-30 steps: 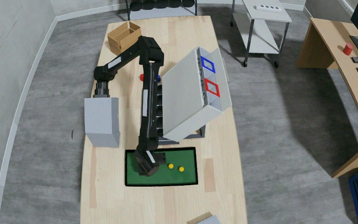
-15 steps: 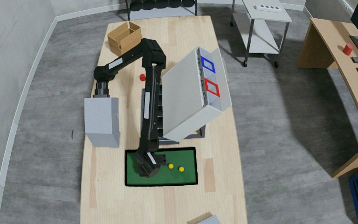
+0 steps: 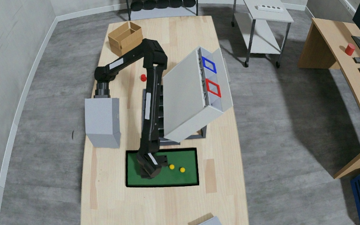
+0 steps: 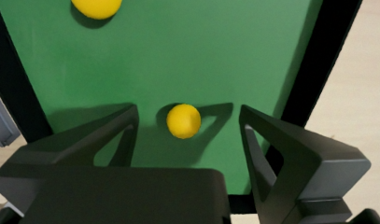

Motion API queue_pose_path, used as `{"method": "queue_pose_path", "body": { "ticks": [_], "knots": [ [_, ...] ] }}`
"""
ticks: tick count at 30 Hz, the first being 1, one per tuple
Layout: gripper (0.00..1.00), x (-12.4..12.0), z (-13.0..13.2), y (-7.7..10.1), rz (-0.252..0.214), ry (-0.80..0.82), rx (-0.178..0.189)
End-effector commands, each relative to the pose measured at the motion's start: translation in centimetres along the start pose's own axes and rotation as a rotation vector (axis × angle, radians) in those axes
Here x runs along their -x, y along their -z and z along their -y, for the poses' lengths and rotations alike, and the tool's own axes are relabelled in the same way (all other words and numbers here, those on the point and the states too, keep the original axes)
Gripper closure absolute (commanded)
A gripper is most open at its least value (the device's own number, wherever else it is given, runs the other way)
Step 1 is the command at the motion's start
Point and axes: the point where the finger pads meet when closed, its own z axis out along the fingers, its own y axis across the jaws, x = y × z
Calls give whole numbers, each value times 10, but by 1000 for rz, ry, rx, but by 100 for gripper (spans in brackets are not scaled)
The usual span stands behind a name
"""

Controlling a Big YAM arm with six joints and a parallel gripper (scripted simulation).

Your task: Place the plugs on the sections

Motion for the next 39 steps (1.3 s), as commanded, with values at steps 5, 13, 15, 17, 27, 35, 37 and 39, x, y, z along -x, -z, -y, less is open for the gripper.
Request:
{"method": "queue_pose_path", "body": {
  "ticks": [5, 13, 15, 17, 27, 35, 37, 39],
  "knots": [
    [20, -1, 1, -5, 8, 4, -9],
    [20, -2, -1, -6, 14, 7, -13],
    [100, 4, 3, 4, 26, 12, -19],
    [100, 4, 3, 4, 26, 12, -19],
    [100, 4, 3, 4, 26, 12, -19],
    [100, 3, 2, 3, 26, 12, -19],
    [100, 3, 2, 3, 26, 12, -19],
    [100, 3, 2, 3, 26, 12, -19]
  ]
}}
